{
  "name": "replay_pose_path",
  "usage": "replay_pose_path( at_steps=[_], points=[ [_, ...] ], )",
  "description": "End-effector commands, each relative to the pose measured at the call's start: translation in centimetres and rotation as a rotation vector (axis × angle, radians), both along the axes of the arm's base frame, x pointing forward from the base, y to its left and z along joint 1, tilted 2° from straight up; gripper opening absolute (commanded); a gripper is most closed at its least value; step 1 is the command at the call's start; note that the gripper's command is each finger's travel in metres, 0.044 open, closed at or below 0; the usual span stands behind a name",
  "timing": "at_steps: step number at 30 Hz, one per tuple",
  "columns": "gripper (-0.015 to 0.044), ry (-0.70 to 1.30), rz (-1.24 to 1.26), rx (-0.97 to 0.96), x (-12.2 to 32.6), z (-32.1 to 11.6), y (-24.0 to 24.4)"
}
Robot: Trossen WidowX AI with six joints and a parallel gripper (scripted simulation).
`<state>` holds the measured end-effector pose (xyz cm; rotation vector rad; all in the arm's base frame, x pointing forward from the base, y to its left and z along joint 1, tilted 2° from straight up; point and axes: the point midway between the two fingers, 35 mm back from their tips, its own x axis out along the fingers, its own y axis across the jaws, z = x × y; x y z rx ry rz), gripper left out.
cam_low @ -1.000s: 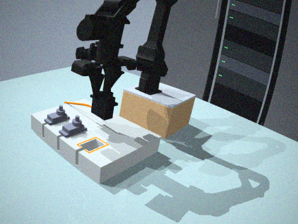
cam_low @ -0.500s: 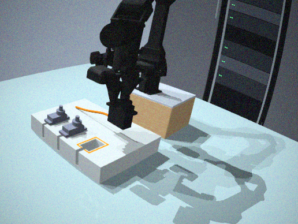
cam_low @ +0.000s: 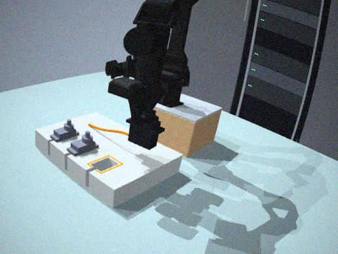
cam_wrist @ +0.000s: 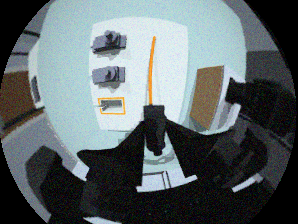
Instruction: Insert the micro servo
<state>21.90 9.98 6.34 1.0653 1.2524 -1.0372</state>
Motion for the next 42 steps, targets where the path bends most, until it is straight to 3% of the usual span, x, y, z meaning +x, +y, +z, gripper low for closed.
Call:
replay_pose_path(
  at_steps=[1,38,42],
  points=[
    [0.0000,-0.004,0.138,-0.009,0.13,0.08,0.02],
    [0.0000,0.018,1.420,-0.070,0.13,0.09,0.02],
    [0.0000,0.019,1.472,-0.073,0.13,0.09,0.02]
  ],
)
